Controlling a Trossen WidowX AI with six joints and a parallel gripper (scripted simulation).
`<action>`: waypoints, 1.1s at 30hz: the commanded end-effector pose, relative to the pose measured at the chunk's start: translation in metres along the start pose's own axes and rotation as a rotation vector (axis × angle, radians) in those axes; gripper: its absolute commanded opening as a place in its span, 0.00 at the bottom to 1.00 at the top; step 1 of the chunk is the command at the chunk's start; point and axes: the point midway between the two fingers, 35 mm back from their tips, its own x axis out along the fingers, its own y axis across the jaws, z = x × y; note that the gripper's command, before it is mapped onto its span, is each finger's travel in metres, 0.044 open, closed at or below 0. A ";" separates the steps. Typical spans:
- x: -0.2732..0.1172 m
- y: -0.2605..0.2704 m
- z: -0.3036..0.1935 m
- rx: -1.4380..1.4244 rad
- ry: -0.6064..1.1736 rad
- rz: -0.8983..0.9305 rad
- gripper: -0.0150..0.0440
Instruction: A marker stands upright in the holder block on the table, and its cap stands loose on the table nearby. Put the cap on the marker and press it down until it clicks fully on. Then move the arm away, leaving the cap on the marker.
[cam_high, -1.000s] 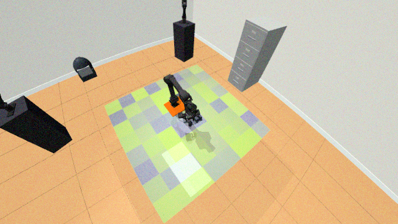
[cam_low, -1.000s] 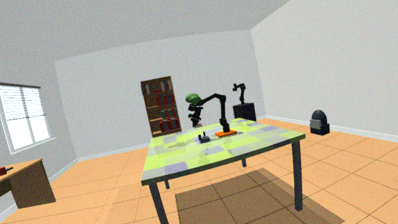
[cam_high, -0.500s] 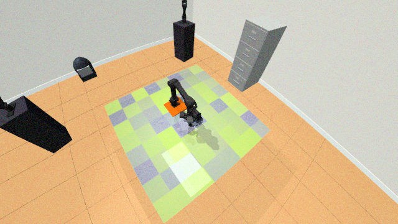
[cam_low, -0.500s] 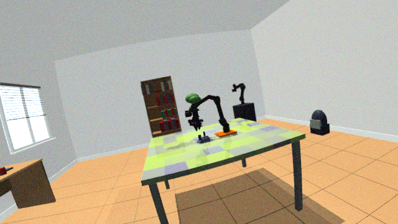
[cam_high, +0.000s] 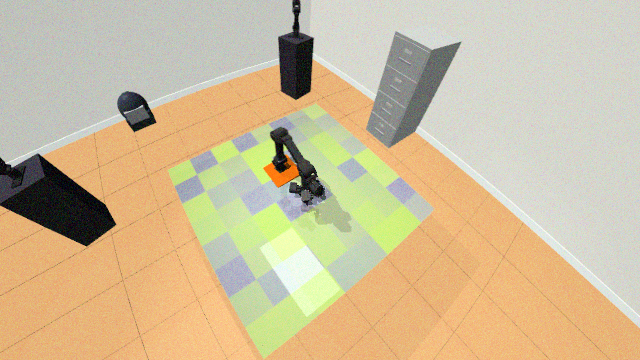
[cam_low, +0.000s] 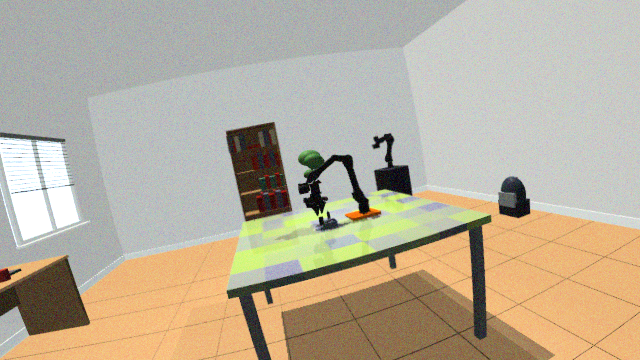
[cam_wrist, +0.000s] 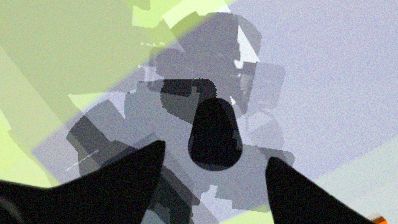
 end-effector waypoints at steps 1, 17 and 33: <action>0.008 0.000 -0.002 0.003 0.011 -0.003 0.69; 0.034 0.000 -0.002 0.003 0.011 -0.004 0.69; 0.050 0.000 -0.003 0.003 0.011 -0.004 0.51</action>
